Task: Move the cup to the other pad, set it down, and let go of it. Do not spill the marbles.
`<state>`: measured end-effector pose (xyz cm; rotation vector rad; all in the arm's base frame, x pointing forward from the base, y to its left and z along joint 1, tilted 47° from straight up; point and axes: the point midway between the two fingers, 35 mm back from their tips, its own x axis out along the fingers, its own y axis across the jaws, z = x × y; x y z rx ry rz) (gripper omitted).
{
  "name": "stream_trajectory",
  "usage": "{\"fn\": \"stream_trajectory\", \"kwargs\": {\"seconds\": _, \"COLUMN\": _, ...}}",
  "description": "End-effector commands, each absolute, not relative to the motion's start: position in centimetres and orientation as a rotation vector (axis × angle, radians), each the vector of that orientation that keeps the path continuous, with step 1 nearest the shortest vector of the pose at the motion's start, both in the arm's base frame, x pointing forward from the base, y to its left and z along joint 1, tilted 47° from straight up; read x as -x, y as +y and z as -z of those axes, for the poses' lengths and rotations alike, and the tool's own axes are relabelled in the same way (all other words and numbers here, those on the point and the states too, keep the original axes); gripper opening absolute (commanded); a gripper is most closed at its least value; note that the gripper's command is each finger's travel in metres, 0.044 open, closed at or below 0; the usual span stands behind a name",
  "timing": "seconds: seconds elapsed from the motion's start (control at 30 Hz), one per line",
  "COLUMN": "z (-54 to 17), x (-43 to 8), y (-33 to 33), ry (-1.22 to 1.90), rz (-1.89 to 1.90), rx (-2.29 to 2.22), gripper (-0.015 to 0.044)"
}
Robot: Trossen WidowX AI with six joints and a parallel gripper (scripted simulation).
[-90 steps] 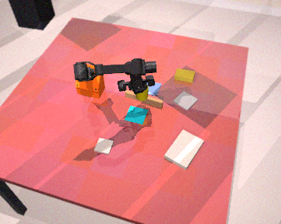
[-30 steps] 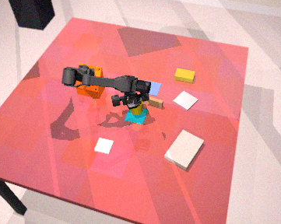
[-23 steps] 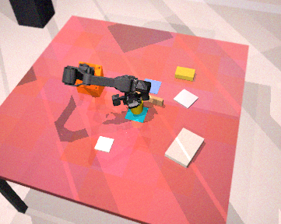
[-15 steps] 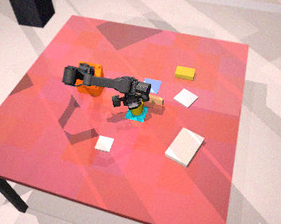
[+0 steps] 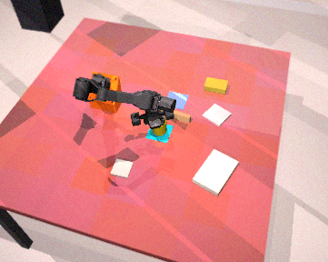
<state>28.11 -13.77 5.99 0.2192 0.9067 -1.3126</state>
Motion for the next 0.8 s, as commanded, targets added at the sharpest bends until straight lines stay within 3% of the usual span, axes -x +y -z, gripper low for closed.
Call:
{"fn": "stream_trajectory", "kwargs": {"seconds": 0.0, "z": -6.01, "x": -28.12, "y": -13.76, "ry": 0.906, "rz": 1.313, "rx": -0.22, "gripper": 0.0}}
{"fn": "stream_trajectory", "kwargs": {"seconds": 0.2, "z": -6.01, "x": -28.12, "y": -13.76, "ry": 0.906, "rz": 1.313, "rx": -0.22, "gripper": 0.0146}}
{"fn": "stream_trajectory", "kwargs": {"seconds": 0.77, "z": -6.81, "x": -28.24, "y": -12.78, "ry": 0.909, "rz": 1.312, "rx": -0.22, "gripper": 0.0146}}
